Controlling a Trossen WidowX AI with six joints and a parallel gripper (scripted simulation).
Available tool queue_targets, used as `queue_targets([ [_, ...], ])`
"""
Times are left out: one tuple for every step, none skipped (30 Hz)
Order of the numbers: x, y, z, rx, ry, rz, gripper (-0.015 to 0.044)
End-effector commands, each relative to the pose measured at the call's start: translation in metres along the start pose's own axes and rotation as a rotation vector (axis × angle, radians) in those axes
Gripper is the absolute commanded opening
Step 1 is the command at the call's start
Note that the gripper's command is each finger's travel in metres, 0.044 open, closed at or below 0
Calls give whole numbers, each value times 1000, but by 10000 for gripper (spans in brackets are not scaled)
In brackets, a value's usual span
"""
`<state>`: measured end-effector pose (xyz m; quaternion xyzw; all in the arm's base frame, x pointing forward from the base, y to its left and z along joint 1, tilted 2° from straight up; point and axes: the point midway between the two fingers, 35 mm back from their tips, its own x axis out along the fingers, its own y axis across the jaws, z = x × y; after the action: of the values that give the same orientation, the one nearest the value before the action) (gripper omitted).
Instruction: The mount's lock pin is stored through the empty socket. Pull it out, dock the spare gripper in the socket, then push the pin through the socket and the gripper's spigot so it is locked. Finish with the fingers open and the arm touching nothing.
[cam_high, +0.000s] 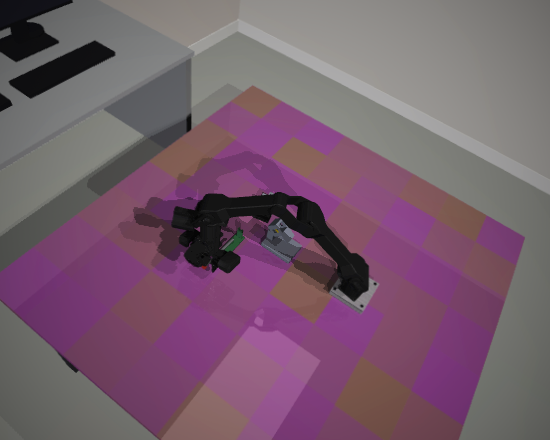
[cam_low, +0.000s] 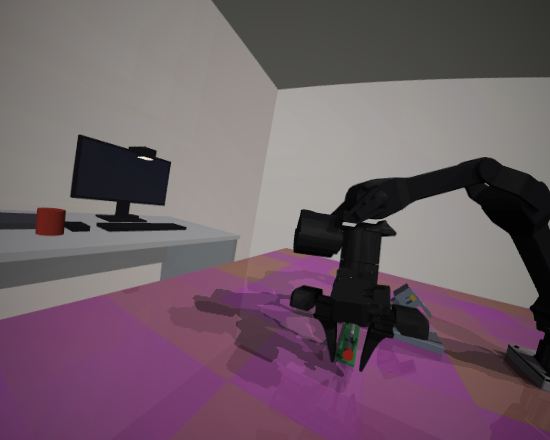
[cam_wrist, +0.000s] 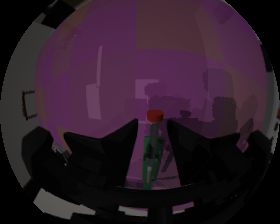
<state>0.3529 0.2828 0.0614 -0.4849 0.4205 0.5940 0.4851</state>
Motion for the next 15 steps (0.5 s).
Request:
queue_targets([
  [-3,0,0,0,0,-1,200],
  [-6,1,1,0,0,0,200],
  [-10,1,1,0,0,0,200],
  [-12,2,1,1,2,3,200],
  [-14,2,1,1,2,5,200],
  [-16,3,1,2,4,9,200],
  [-17,4,1,2,5,11,200],
  [-19,4,2,2,6,12,200],
  [-22,5,2,2,6,14,200],
  [-24,5,2,3,7,15,200],
  [-26,6,2,3,8,16,200],
  [-28,6,3,3,8,17,200],
  [-31,7,3,3,9,19,200],
  [-33,7,3,4,9,20,200],
  [-35,8,3,4,10,21,200],
])
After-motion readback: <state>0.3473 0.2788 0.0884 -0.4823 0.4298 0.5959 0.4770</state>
